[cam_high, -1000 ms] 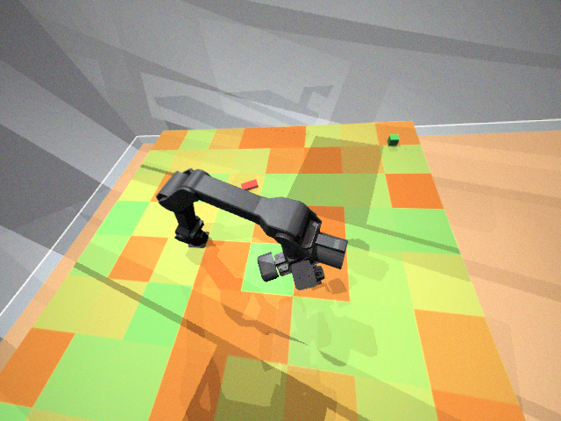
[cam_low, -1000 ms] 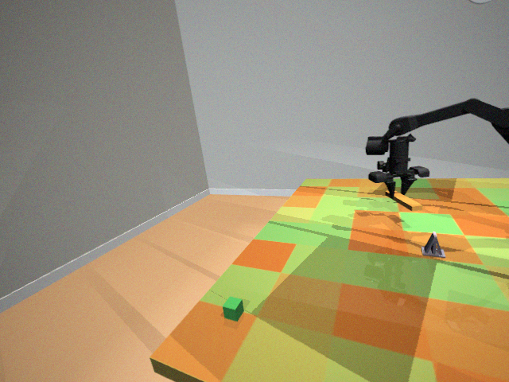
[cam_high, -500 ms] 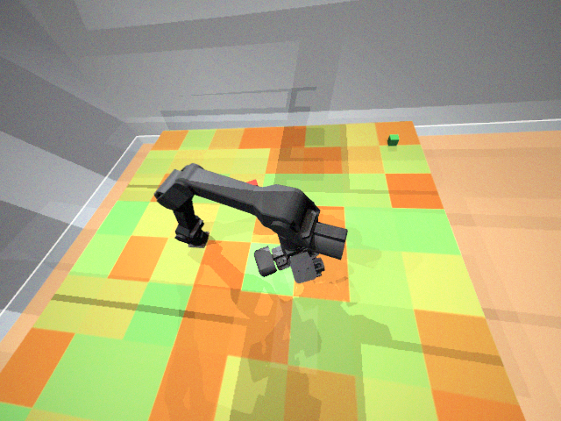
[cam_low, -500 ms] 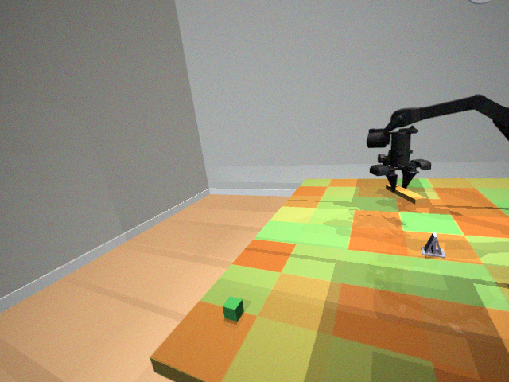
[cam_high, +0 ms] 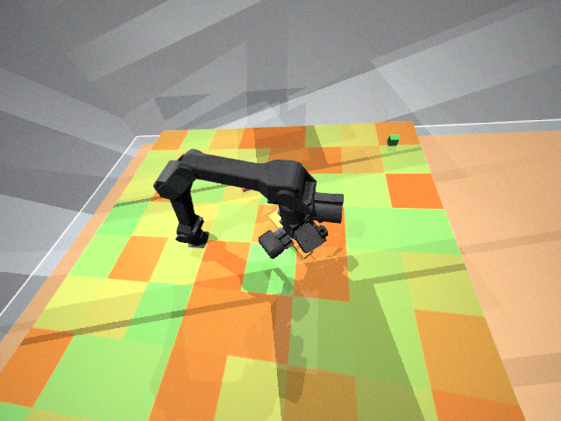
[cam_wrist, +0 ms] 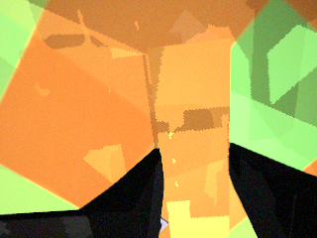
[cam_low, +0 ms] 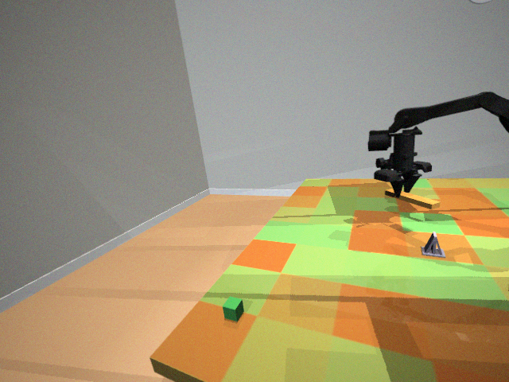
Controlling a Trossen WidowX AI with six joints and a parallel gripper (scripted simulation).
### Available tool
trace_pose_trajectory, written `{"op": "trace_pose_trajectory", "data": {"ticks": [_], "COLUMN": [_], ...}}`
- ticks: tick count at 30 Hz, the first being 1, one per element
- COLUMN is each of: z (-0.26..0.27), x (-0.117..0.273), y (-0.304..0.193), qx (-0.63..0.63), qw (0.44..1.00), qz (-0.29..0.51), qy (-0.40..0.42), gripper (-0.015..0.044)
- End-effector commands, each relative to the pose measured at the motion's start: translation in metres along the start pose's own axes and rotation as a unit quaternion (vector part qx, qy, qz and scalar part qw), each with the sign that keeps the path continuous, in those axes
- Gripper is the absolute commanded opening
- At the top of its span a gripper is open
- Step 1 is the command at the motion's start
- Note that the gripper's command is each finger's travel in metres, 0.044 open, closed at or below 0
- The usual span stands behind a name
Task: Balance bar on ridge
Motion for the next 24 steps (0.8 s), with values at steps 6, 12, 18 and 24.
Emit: {"op": "trace_pose_trajectory", "data": {"ticks": [6,12,18,24], "z": [0.018,0.030,0.041,0.051], "x": [0.004,0.004,0.004,0.004], "y": [-0.031,-0.051,-0.072,-0.092], "qx": [0.089,0.148,0.207,0.262], "qw": [0.996,0.989,0.978,0.965], "qz": [-0.002,-0.002,-0.001,-0.001], "qy": [0.006,0.007,0.007,0.008], "gripper": [0.0000,0.0000,0.0000,0.0000]}}
Point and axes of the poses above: the point midway between the two fingers, 35 mm back from their tips, its own x axis back along the fingers, its own z axis across the jaws, y = z × x, the point moved 8 cm from there along x, back along the fingers, and after that the axes turned 1 degree about -x, right-handed, at the moved point
